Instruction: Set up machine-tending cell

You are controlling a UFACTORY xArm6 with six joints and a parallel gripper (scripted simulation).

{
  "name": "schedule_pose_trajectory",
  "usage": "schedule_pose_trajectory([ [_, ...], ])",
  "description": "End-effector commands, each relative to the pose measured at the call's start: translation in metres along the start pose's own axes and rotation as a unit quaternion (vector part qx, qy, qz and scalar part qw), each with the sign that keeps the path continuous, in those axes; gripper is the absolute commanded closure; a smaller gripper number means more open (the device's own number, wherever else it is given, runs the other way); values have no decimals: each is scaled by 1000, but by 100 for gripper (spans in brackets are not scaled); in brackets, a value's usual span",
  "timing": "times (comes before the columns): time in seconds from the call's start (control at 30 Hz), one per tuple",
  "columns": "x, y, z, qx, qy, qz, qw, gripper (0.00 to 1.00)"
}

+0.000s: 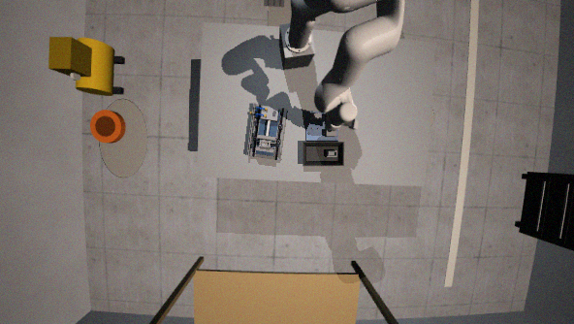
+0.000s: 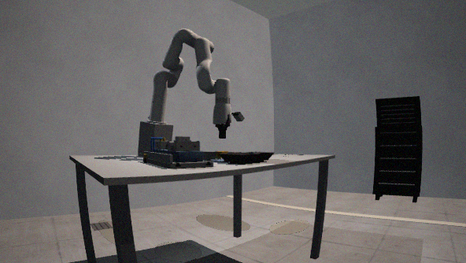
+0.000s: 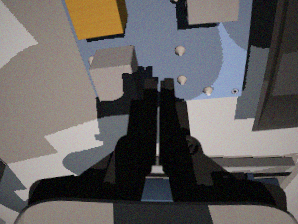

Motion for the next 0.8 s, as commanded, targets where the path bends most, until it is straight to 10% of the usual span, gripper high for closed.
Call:
schedule_pose_trajectory([
  [0.0, 1, -1, -1, 1, 1, 0, 1000, 100],
  [0.77, 1, -1, -28, 1, 1, 0, 1000, 100],
])
Point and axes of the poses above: the point where the finger pads meet when closed, its own z axis out along the fingers, its own x axis across the jaws, y = z × x, the point moved 7 cm from there along -z, back along the fingers, and after that the axes turned 2 degrees about z, right-handed, at the moved point
